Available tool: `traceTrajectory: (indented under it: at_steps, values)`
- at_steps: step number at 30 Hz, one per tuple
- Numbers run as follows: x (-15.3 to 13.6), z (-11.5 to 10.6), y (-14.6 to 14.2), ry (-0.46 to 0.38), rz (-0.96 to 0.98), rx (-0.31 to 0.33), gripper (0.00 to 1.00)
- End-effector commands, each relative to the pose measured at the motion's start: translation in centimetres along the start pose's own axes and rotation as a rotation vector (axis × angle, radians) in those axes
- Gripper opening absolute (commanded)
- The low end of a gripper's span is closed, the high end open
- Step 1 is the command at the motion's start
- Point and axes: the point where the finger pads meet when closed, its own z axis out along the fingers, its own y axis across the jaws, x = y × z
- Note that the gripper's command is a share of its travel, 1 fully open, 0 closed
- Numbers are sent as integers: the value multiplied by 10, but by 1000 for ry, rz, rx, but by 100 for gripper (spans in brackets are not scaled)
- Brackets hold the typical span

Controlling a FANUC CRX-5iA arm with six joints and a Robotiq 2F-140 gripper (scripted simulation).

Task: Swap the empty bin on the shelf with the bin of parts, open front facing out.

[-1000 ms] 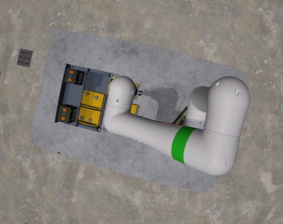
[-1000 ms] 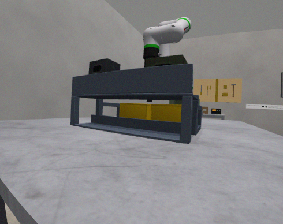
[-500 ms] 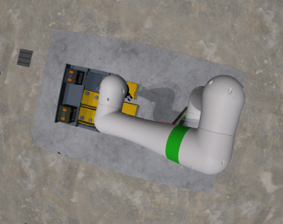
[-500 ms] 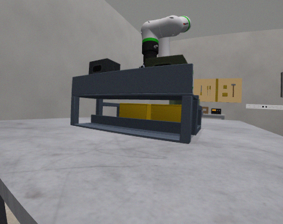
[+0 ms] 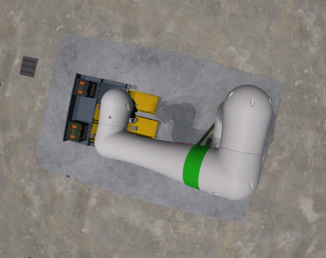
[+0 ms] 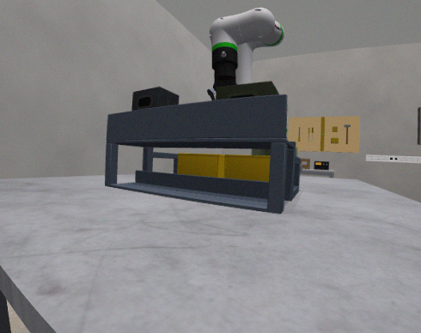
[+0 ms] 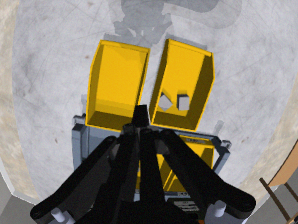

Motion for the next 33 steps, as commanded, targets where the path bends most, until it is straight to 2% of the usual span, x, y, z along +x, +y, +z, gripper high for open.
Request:
traceTrajectory:
  at_steps: [1,3,33]
  values:
    - [-3,-2,0,28,273,48,24]
    - [-3,-2,0,38,360,63,24]
    - [-3,-2,0,38,360,63,24]
